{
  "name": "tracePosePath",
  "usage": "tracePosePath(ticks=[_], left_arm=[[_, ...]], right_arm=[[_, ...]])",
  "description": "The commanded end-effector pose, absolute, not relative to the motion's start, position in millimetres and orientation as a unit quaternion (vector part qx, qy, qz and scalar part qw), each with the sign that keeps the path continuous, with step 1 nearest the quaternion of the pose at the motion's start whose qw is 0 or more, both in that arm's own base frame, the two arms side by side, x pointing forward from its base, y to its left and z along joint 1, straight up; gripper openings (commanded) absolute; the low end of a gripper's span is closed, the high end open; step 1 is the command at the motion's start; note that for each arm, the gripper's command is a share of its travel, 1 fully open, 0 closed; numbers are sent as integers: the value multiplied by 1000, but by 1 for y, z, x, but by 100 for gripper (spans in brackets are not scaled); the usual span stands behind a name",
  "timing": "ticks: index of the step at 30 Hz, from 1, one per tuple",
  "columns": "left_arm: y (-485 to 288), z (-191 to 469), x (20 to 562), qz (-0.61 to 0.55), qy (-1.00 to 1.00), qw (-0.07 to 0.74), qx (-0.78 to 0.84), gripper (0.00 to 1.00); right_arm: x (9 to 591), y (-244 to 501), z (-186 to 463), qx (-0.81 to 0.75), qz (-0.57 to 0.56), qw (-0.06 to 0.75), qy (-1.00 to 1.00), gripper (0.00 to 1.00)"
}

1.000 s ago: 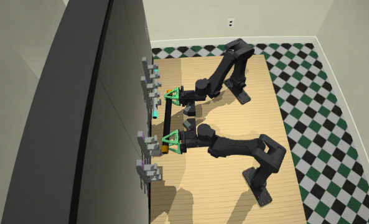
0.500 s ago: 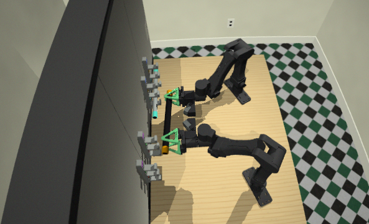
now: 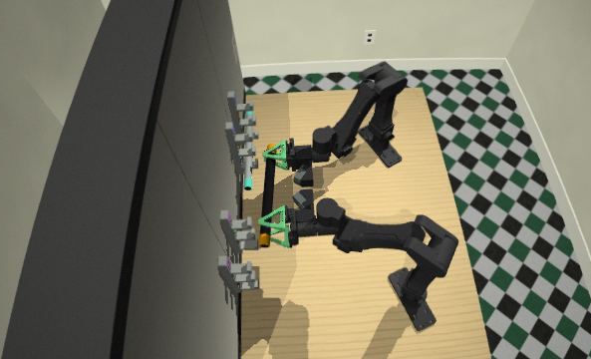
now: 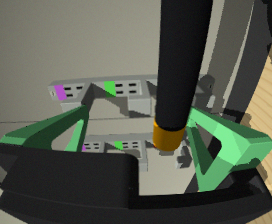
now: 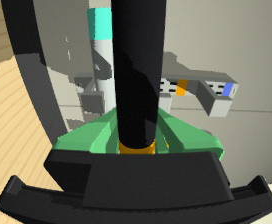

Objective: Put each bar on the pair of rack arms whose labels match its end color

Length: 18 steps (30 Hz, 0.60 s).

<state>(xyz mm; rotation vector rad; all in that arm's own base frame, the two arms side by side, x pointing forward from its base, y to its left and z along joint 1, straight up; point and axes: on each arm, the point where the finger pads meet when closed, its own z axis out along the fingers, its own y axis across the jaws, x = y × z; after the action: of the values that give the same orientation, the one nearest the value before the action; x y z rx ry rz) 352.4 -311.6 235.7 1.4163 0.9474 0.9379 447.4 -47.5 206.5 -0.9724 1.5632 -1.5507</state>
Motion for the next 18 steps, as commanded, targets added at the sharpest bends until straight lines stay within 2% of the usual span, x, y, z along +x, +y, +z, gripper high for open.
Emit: tracePosePath(ticks=[1, 18], left_arm=[[-311, 249, 353, 401, 403, 581, 583, 100], [-311, 249, 353, 401, 403, 581, 583, 100]], right_arm=[[446, -49, 216, -367, -604, 367, 605, 0], [447, -48, 223, -367, -604, 367, 605, 0]])
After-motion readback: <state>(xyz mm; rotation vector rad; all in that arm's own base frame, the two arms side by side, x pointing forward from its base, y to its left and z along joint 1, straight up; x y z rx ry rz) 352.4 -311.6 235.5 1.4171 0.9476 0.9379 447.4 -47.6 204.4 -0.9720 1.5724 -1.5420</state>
